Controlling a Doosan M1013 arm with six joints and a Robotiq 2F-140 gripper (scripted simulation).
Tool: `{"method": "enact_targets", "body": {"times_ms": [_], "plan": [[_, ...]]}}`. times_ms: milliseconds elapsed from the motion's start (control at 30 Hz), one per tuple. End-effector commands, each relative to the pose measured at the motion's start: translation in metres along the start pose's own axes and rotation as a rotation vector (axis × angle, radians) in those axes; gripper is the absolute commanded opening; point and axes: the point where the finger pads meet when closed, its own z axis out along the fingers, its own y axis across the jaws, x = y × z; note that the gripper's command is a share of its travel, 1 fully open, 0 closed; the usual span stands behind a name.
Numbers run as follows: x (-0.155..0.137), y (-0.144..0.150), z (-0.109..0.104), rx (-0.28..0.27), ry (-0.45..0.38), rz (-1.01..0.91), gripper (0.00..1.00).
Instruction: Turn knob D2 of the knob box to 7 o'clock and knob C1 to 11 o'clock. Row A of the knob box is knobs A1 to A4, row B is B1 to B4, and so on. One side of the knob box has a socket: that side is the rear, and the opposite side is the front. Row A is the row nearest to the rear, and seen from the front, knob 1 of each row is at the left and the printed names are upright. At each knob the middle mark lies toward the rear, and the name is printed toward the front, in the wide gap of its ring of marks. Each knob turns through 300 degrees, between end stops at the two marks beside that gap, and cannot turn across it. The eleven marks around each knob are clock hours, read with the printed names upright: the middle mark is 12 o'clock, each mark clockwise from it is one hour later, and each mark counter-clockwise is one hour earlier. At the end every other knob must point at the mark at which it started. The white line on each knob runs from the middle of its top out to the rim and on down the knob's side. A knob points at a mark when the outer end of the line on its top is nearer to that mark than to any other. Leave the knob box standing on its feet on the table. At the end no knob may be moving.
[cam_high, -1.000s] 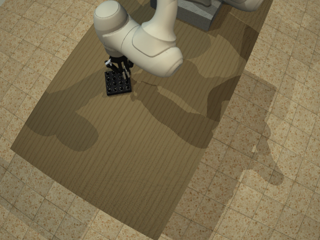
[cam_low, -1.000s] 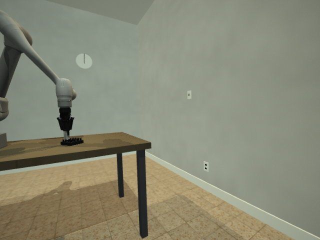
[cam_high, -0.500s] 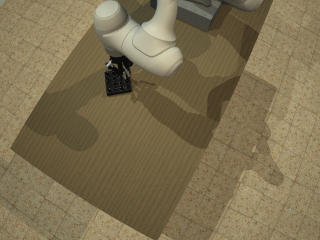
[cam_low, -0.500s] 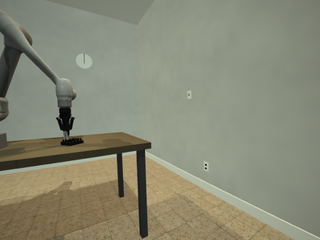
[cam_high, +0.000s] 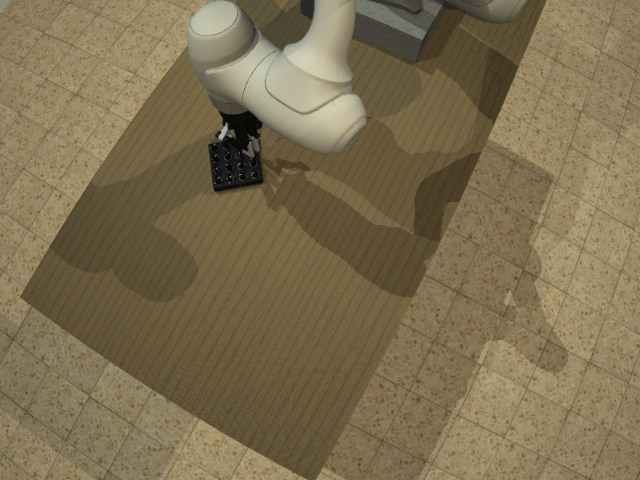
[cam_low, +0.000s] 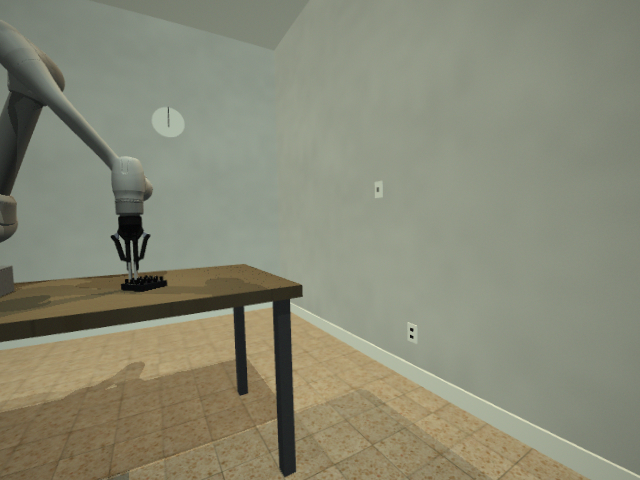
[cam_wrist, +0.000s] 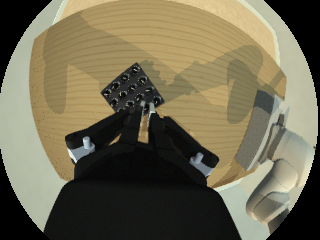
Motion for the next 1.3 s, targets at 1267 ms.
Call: {"method": "enact_targets", "body": {"times_ms": [1267], "plan": [[0.0006,0.0010,0.0026,-0.001,-0.004,-0.531,0.05]]}}
